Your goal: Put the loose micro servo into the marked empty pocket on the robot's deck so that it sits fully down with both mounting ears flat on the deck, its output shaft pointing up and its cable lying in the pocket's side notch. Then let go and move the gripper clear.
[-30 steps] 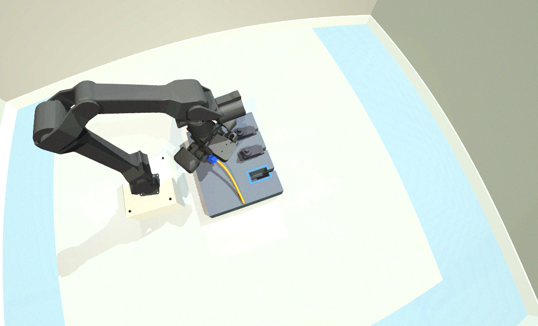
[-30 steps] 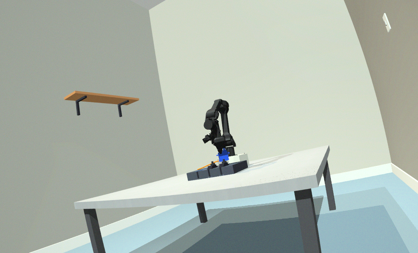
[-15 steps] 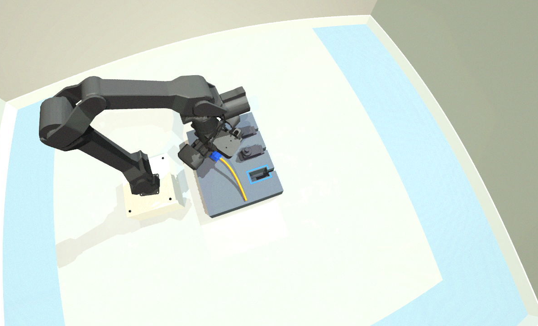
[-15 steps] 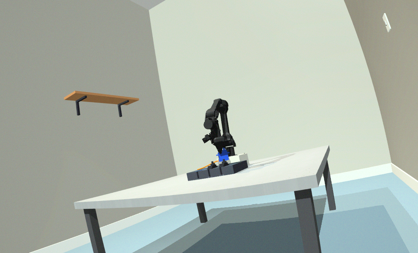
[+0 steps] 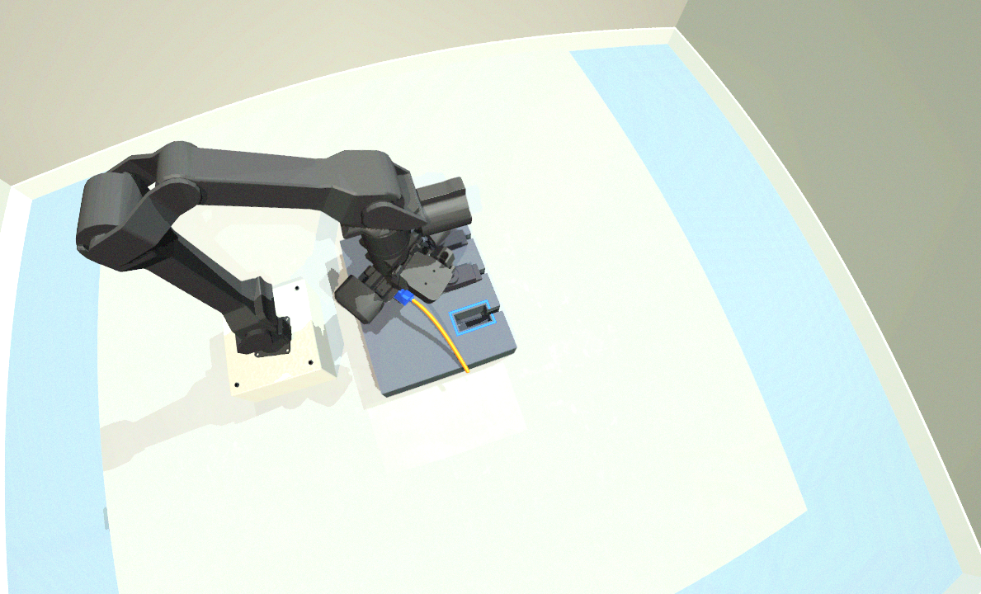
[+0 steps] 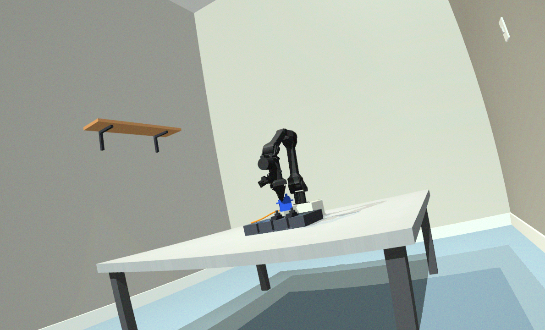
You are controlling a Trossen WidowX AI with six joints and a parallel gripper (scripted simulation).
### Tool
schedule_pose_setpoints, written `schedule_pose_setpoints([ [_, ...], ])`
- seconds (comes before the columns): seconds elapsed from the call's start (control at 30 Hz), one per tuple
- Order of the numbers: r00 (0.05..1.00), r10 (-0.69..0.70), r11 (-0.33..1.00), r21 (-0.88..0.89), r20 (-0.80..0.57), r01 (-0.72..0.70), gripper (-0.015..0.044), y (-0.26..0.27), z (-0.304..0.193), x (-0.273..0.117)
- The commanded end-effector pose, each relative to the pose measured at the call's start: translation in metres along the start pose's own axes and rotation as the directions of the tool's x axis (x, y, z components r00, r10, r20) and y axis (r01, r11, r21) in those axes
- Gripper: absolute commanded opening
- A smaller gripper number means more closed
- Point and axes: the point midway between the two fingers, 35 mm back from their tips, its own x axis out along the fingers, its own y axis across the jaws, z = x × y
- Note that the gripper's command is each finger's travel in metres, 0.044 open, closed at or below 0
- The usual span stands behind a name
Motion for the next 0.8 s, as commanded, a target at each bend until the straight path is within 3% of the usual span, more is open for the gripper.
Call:
schedule_pose_setpoints([
  [0.0,1.000,0.005,1.000,-0.005,0.009,-0.005,0.0000,-0.006,0.014,-0.002],
  [0.53,1.000,0.002,1.000,-0.010,0.013,-0.002,0.0000,-0.035,0.059,-0.002],
  [0.77,1.000,0.002,0.982,-0.188,0.013,0.001,0.0000,-0.035,0.059,-0.002],
])
